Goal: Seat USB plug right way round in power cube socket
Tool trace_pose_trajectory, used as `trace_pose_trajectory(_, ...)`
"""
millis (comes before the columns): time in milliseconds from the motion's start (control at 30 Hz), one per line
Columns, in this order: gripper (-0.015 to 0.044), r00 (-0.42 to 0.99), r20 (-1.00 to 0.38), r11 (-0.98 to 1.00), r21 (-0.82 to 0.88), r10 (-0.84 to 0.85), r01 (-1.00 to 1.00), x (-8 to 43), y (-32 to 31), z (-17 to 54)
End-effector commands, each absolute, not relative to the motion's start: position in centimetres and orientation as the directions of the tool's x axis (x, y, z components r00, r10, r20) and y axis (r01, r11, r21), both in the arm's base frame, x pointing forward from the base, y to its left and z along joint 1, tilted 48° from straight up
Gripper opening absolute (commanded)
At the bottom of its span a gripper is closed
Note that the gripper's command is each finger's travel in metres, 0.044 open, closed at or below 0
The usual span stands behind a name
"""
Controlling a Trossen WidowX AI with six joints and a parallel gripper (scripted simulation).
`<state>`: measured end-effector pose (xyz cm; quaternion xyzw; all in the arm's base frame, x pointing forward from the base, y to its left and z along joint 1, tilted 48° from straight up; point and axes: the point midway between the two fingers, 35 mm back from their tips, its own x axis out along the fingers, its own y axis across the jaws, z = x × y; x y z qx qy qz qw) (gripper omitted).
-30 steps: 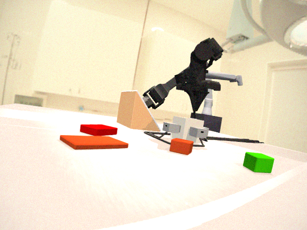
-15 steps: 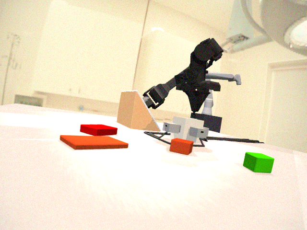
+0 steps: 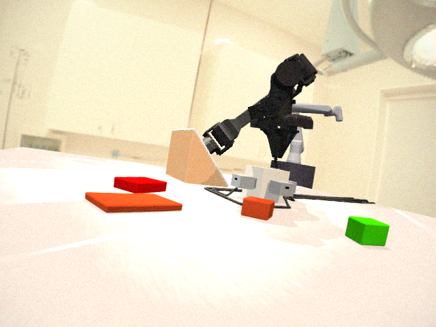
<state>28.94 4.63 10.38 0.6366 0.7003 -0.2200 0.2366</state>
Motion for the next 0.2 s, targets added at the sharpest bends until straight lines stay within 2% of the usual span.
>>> trace_pose_trajectory(0,0.0095,-0.075,-0.614,0.094,-0.002,0.786,0.996,29.03,4.25,10.63)
trace_pose_trajectory(167,0.0095,-0.075,-0.614,0.094,-0.002,0.786,0.996,29.07,3.88,10.97)
